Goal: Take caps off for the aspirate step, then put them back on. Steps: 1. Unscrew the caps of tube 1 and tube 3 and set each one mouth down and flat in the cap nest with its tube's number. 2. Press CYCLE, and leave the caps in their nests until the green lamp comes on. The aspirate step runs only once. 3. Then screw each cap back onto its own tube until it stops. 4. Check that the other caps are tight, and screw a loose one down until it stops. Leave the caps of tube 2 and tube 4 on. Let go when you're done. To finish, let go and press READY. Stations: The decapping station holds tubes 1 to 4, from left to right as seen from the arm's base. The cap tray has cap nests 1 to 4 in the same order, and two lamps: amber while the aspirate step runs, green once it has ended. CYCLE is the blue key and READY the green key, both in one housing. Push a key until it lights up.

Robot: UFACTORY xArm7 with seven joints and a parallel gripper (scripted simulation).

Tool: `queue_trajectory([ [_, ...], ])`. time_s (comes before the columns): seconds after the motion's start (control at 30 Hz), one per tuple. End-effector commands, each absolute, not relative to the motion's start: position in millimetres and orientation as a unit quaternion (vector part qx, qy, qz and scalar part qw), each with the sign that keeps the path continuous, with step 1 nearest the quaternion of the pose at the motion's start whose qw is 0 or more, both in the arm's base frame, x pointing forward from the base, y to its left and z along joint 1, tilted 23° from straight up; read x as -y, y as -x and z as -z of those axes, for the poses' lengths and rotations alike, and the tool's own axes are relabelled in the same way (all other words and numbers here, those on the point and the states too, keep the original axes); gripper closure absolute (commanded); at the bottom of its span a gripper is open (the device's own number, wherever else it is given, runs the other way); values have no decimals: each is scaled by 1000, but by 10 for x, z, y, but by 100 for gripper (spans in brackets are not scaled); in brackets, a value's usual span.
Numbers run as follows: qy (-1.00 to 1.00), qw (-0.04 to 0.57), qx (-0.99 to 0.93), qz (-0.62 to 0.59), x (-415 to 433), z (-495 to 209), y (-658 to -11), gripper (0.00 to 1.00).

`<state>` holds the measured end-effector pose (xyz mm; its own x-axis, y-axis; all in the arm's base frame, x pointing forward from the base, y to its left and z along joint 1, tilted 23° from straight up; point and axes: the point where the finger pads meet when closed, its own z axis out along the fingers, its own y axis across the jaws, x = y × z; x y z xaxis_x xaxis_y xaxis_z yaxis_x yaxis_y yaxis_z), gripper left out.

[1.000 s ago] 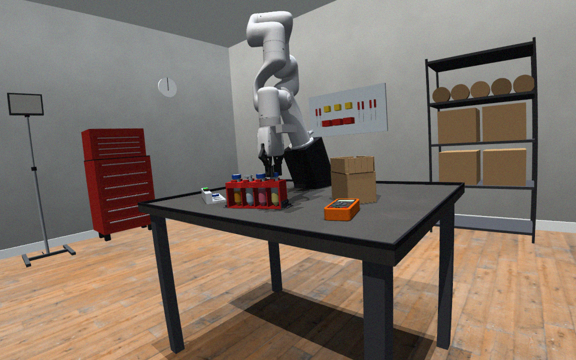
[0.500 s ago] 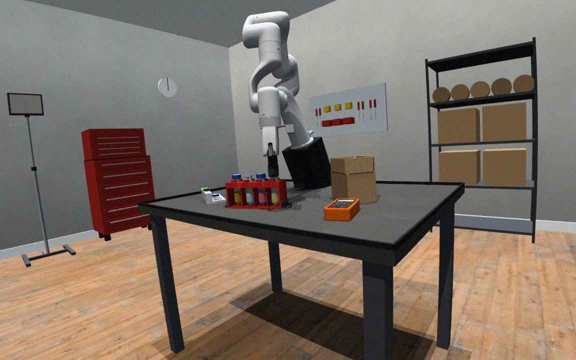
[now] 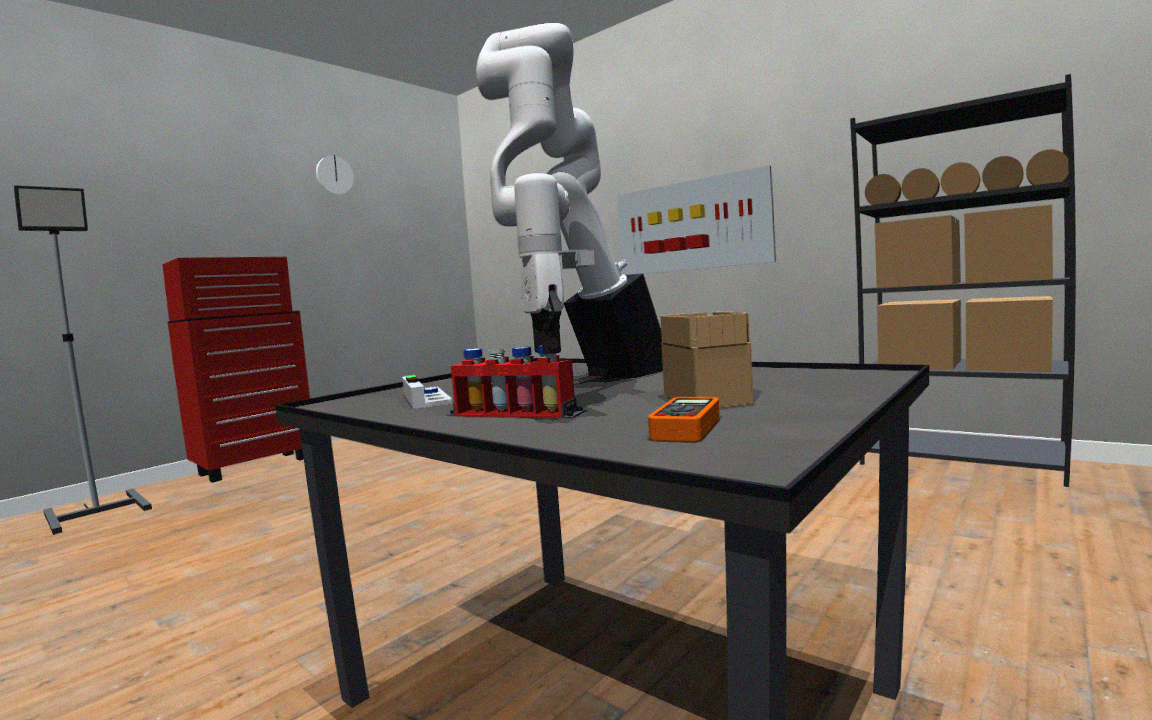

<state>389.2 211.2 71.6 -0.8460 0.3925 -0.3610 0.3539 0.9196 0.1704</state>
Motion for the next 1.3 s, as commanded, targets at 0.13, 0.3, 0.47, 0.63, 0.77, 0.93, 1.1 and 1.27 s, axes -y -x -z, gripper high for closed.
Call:
queue_trajectory([
  [0.13, -191, 197, -960, -50, -2121, -723, -3896, 100],
  [0.3, -191, 197, -960, -50, -2121, -723, -3896, 100],
  [0.47, -215, 196, -955, -54, -2121, -721, -3897, 100],
  [0.63, -286, 191, -936, -69, -2121, -720, -3898, 100],
  [0.77, -378, 184, -903, -88, -2121, -720, -3898, 100],
  [0.93, -487, 171, -849, -110, -2121, -718, -3899, 100],
  [1.1, -590, 156, -782, -130, -2121, -717, -3899, 100],
  [1.27, -646, 146, -735, -142, -2121, -716, -3900, 100],
])
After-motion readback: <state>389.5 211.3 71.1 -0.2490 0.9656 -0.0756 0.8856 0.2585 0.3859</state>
